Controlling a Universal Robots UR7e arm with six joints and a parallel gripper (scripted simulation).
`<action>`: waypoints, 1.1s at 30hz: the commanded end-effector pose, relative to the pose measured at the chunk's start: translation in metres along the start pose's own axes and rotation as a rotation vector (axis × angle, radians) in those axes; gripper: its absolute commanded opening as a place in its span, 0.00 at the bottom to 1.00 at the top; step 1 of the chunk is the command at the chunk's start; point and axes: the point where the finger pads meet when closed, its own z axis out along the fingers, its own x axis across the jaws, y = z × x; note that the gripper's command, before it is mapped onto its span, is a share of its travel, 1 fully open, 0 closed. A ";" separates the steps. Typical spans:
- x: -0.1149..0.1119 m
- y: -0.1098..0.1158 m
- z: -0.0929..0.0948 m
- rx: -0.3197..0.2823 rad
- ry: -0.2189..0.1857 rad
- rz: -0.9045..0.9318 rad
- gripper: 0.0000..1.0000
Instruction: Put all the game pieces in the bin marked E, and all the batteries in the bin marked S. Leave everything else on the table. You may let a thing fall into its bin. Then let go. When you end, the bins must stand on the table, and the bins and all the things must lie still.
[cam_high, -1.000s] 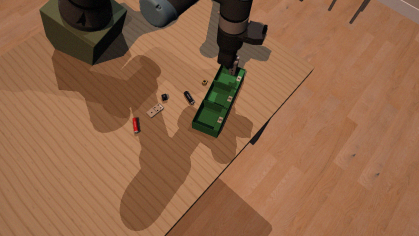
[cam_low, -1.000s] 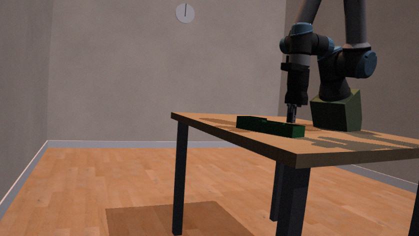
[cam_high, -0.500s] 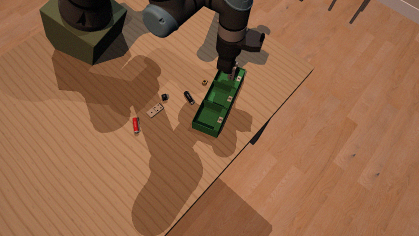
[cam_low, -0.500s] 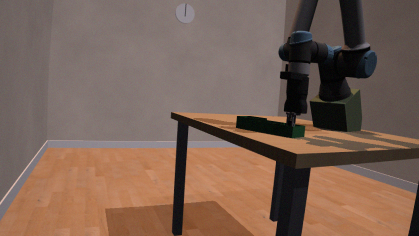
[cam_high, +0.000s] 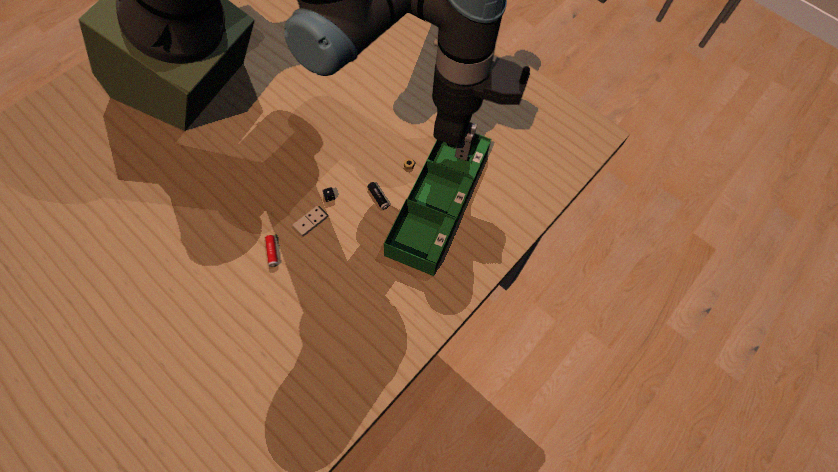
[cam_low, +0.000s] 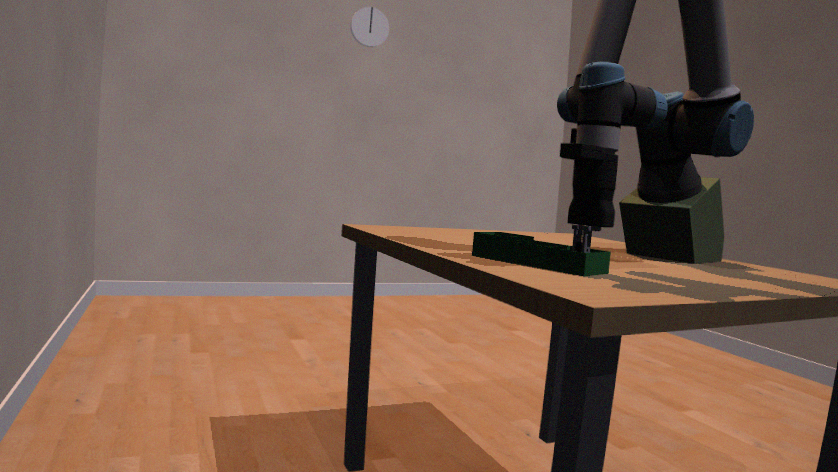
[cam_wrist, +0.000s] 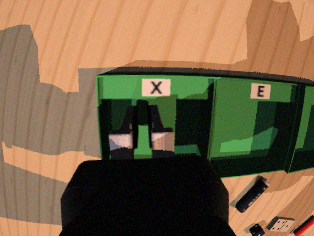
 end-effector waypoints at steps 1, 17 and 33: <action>0.000 0.000 0.000 0.001 0.000 0.000 0.31; 0.000 0.000 0.000 0.001 0.000 0.000 0.31; 0.000 0.000 -0.007 0.002 0.000 0.000 0.31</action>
